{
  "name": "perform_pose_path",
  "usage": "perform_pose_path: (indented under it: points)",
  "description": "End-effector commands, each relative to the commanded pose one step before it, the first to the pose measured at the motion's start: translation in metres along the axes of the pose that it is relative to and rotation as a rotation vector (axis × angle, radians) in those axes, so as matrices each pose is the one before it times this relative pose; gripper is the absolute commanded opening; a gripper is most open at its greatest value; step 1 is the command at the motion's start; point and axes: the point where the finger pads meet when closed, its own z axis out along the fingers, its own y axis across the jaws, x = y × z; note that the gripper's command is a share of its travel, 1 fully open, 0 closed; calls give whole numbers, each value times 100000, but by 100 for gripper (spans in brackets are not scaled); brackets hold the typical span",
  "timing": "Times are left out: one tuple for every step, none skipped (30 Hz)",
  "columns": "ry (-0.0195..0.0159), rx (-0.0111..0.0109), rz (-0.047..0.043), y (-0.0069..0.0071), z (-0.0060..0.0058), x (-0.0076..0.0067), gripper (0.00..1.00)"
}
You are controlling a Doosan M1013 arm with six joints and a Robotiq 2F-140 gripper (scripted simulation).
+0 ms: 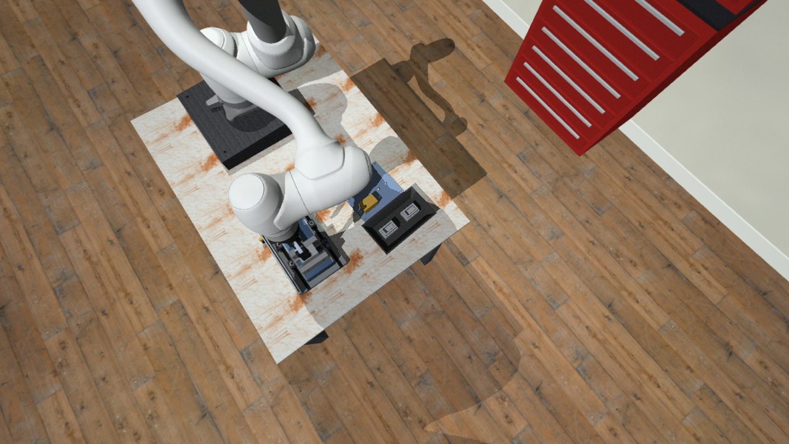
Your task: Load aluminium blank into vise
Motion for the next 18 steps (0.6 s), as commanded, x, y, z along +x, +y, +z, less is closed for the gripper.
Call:
perform_pose_path:
  points:
    - [-9, 24, -3, 5, -173, -2, 40]
    - [0, 0, 0, 0, -6, 0, 40]
    - [0, 0, 0, 0, -1, 0, 40]
    - [0, 0, 0, 0, 0, 0, 0]
    - [0, 0, 0, 0, 0, 0, 0]
    - [0, 0, 0, 0, 0, 0, 0]
    - [0, 0, 0, 0, 0, 0, 0]
    - [0, 0, 0, 0, 0, 0, 0]
    - [0, 0, 0, 0, 0, 0, 0]
    - [0, 0, 0, 0, 0, 0, 0]
    - [0, 0, 0, 0, 0, 0, 0]
    - [0, 0, 0, 0, 0, 0, 0]
    - [0, 0, 0, 0, 0, 0, 0]
    - [0, 0, 0, 0, 0, 0, 0]
    - [0, 0, 0, 0, 0, 0, 0]
    - [0, 0, 0, 0, 0, 0, 0]
    - [0, 0, 0, 0, 0, 0, 0]
    - [0, 0, 0, 0, 0, 0, 0]
